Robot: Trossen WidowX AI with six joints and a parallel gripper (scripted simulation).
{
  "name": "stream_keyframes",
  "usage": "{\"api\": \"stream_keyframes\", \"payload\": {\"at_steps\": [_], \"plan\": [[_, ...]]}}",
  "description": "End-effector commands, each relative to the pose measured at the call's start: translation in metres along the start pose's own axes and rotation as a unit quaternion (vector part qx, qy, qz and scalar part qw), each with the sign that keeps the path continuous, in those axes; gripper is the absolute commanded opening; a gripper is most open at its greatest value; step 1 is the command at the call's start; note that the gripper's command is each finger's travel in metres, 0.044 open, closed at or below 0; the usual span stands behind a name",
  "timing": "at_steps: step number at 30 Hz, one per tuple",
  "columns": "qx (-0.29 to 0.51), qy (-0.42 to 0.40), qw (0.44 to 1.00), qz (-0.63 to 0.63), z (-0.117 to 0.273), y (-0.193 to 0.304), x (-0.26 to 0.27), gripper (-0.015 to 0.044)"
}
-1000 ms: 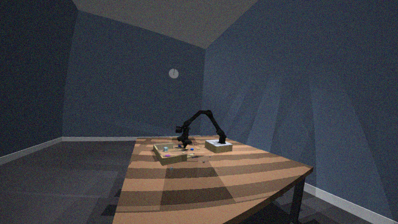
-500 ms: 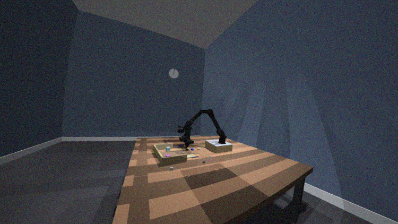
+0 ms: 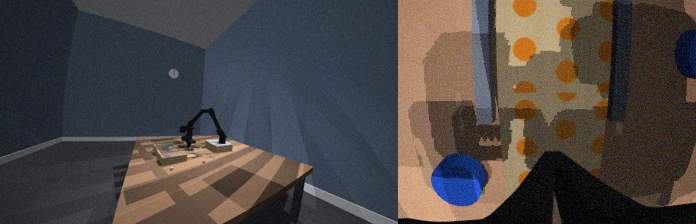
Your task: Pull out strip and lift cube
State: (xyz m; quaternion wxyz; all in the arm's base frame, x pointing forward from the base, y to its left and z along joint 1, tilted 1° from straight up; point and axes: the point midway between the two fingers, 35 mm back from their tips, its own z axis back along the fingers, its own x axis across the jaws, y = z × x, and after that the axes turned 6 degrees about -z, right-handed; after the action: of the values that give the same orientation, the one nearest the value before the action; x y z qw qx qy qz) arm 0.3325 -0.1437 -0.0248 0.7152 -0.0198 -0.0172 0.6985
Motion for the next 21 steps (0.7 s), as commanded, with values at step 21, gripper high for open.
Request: {"api": "stream_keyframes", "payload": {"at_steps": [21], "plan": [[0.011, -0.002, 1.0, 0.001, -0.004, 0.042, -0.003, 0.0]]}}
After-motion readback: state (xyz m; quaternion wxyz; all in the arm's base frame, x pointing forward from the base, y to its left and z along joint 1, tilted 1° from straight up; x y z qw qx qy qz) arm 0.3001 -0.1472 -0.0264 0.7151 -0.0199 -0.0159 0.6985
